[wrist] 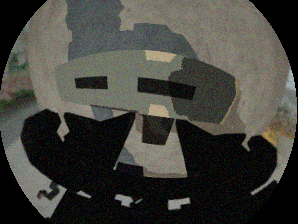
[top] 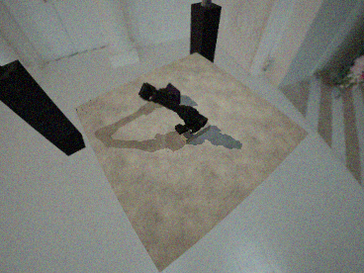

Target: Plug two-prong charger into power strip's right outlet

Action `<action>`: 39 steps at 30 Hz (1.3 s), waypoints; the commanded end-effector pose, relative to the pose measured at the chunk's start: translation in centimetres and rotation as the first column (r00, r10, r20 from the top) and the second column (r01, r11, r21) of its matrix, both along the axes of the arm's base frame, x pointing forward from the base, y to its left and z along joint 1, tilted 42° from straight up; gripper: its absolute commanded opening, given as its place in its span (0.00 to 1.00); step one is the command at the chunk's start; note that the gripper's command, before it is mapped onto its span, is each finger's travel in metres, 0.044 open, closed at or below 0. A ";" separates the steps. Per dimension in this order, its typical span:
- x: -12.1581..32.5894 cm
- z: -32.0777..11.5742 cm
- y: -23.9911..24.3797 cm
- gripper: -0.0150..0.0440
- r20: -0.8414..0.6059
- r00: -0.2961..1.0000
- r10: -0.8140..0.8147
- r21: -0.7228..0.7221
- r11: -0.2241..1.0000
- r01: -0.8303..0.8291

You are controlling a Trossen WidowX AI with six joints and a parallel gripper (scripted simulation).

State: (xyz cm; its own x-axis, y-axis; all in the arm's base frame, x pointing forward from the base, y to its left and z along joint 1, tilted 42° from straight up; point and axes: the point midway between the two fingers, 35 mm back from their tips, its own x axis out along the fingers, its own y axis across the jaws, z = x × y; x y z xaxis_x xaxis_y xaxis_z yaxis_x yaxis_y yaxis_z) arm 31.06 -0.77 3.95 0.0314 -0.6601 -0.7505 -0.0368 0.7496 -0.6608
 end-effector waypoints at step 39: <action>-1.2 -0.1 -0.1 1.00 0.018 1.000 0.001 0.000 1.000 -0.001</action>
